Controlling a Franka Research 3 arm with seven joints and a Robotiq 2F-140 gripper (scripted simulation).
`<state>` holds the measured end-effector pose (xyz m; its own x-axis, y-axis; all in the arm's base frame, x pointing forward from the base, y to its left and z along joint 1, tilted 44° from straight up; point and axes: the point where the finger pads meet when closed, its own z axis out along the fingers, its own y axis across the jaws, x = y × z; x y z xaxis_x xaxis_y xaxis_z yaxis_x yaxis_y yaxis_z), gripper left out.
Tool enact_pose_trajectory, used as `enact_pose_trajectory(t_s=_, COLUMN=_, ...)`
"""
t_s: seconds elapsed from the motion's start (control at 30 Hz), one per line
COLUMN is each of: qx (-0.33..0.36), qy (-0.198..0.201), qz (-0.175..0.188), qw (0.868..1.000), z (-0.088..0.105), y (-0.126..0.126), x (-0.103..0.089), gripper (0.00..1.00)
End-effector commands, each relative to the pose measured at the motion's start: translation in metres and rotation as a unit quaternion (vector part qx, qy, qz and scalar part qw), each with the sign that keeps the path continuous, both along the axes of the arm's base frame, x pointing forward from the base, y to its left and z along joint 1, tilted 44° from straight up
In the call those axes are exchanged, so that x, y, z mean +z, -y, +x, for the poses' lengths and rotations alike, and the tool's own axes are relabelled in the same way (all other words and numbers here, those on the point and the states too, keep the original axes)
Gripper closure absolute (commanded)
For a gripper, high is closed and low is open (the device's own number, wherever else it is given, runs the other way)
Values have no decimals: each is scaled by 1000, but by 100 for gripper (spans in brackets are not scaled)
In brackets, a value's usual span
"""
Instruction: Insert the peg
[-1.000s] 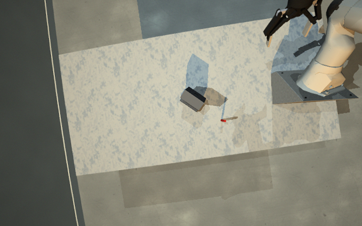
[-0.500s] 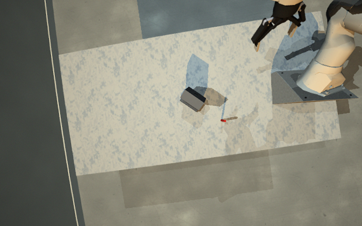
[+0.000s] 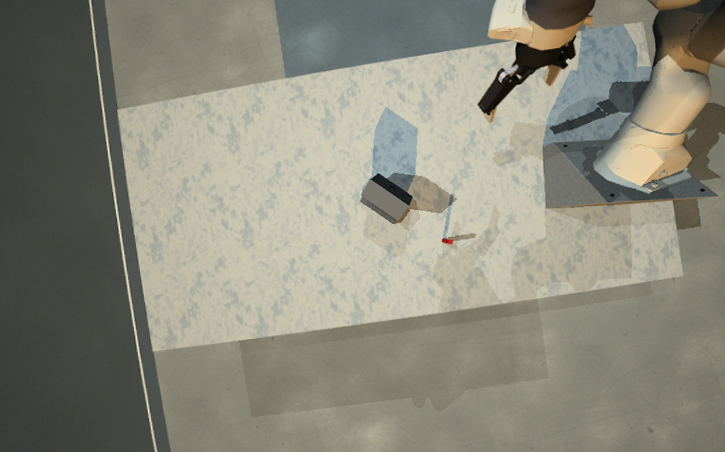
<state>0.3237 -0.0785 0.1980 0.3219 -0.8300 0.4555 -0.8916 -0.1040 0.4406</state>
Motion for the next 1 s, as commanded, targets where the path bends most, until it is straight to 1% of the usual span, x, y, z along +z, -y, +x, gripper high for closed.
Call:
enact_pose_trajectory(t_s=0.0, qx=35, qy=-10, qz=-3, qw=999, z=19, y=-2, x=-9, gripper=0)
enact_pose_trajectory(t_s=0.37, qx=115, qy=-48, qz=-12, qw=992, z=67, y=-18, x=-52, gripper=0)
enact_pose_trajectory(t_s=0.43, qx=115, qy=-48, qz=-12, qw=992, z=67, y=-18, x=-52, gripper=0)
enact_pose_trajectory(t_s=0.67, qx=167, qy=-72, qz=-13, qw=983, z=93, y=-32, x=-87, gripper=0)
enact_pose_trajectory(t_s=0.93, qx=224, qy=-100, qz=-10, qw=969, z=117, y=-51, x=-134, gripper=0)
enact_pose_trajectory(t_s=0.97, qx=224, qy=-100, qz=-10, qw=969, z=117, y=-51, x=-134, gripper=0)
